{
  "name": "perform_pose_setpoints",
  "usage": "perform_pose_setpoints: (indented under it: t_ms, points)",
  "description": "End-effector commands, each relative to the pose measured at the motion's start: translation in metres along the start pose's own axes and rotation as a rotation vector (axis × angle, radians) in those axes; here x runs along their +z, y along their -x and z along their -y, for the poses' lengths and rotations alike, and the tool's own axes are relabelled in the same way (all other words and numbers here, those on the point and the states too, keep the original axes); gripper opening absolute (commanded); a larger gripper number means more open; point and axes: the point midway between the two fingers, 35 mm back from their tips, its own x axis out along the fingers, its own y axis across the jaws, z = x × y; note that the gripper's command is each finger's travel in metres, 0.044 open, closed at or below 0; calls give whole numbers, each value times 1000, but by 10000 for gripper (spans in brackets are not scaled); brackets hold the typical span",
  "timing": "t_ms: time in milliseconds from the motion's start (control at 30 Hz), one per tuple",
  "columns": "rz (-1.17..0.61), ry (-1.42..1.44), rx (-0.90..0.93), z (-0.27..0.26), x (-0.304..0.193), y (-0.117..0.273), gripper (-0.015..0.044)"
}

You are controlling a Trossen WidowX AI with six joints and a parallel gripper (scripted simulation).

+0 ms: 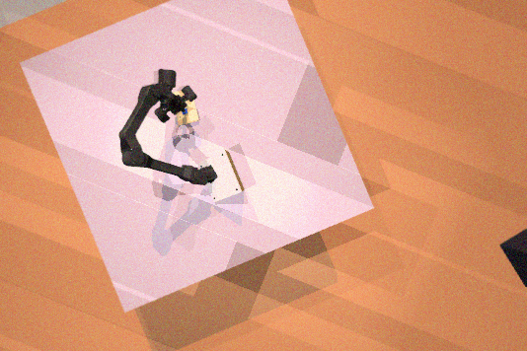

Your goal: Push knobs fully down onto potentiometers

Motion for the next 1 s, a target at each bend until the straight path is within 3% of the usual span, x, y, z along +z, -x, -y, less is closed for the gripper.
perform_pose_setpoints:
  t_ms: [0,967]
  points:
    - [1,3,2,-1,1,-3,0]
    - [1,3,3,-1,1,-13,0]
